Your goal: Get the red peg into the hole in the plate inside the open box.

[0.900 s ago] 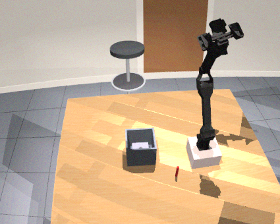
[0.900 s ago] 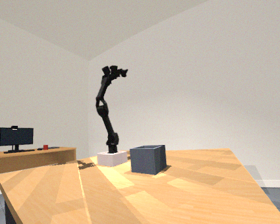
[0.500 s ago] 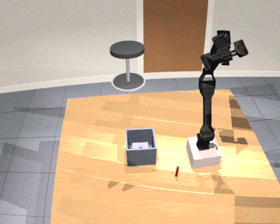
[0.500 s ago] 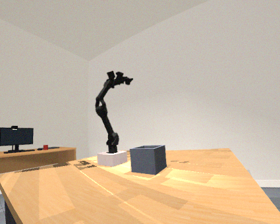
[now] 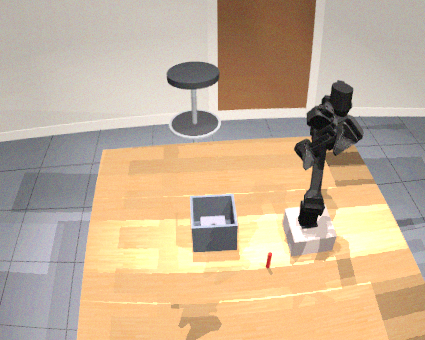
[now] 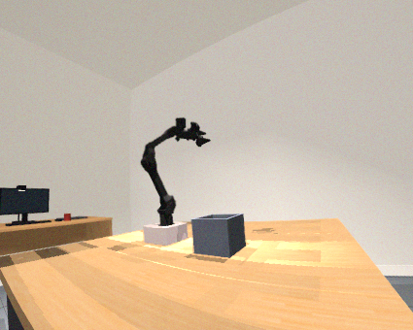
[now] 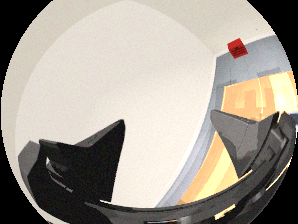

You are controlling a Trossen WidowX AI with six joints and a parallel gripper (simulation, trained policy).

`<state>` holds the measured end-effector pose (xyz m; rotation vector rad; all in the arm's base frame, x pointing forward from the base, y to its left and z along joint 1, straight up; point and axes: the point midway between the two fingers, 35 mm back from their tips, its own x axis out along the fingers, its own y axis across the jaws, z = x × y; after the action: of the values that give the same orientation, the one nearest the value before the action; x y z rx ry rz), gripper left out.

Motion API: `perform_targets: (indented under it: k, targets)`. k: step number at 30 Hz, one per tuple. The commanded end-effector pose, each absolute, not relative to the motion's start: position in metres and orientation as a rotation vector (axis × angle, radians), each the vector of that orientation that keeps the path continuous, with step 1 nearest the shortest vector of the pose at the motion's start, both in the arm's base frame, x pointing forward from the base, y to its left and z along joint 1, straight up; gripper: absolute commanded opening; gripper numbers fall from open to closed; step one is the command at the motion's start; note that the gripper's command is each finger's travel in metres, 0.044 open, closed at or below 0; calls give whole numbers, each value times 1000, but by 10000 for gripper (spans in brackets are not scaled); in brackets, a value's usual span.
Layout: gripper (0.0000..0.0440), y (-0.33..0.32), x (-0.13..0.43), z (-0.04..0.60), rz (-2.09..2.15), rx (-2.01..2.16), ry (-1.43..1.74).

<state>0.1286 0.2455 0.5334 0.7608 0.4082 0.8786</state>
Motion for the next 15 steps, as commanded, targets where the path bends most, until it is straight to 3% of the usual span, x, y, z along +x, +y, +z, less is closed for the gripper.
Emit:
perform_targets:
  k: [1, 15]
  targets:
    - [440, 259, 147, 496, 785, 766, 523]
    - [440, 258, 205, 374, 373, 857, 861]
